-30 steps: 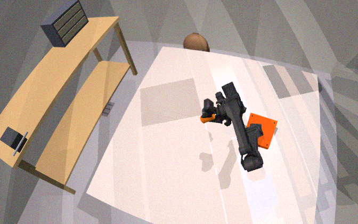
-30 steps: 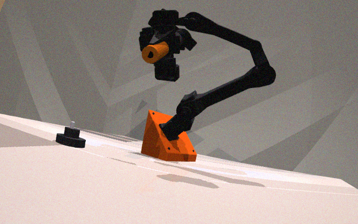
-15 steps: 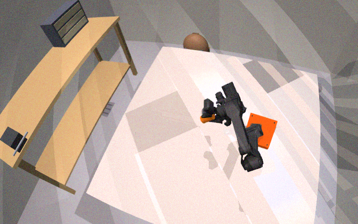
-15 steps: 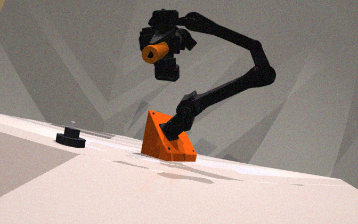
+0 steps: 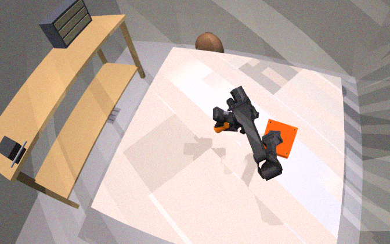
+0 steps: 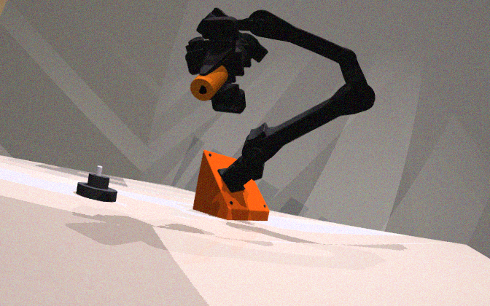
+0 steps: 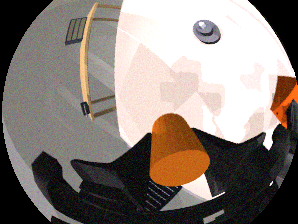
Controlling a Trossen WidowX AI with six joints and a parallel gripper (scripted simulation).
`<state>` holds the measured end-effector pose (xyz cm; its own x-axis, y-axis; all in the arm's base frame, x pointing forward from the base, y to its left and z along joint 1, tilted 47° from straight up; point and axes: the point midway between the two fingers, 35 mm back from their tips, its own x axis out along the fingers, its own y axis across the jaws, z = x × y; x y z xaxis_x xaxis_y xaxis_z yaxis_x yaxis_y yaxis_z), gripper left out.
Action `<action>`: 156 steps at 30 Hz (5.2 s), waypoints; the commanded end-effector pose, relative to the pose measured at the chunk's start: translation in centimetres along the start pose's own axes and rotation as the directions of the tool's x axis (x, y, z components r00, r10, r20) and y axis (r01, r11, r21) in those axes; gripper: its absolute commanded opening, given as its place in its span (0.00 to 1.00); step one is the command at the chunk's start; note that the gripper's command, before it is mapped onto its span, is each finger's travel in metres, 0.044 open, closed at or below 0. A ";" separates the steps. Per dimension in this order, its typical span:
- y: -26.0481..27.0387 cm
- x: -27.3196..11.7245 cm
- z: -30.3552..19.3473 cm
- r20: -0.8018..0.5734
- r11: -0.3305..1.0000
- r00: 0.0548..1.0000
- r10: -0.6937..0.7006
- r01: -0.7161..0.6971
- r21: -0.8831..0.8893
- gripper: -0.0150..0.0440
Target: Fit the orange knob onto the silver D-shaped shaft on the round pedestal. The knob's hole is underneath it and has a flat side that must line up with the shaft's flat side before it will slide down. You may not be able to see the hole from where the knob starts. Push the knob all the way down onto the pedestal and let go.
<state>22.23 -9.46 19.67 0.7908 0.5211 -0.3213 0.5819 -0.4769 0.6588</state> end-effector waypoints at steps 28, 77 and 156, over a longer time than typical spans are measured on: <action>-2.9 6.4 -0.2 0.006 0.761 0.761 -0.649 0.649 -0.015 0.25; -11.2 17.0 1.2 0.004 0.738 0.739 -0.674 0.674 -0.029 0.43; -10.5 16.4 1.3 0.003 0.739 0.739 -0.674 0.673 -0.025 1.00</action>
<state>29.32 2.61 7.00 0.1972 0.6993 -0.6871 0.9562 0.0175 0.2922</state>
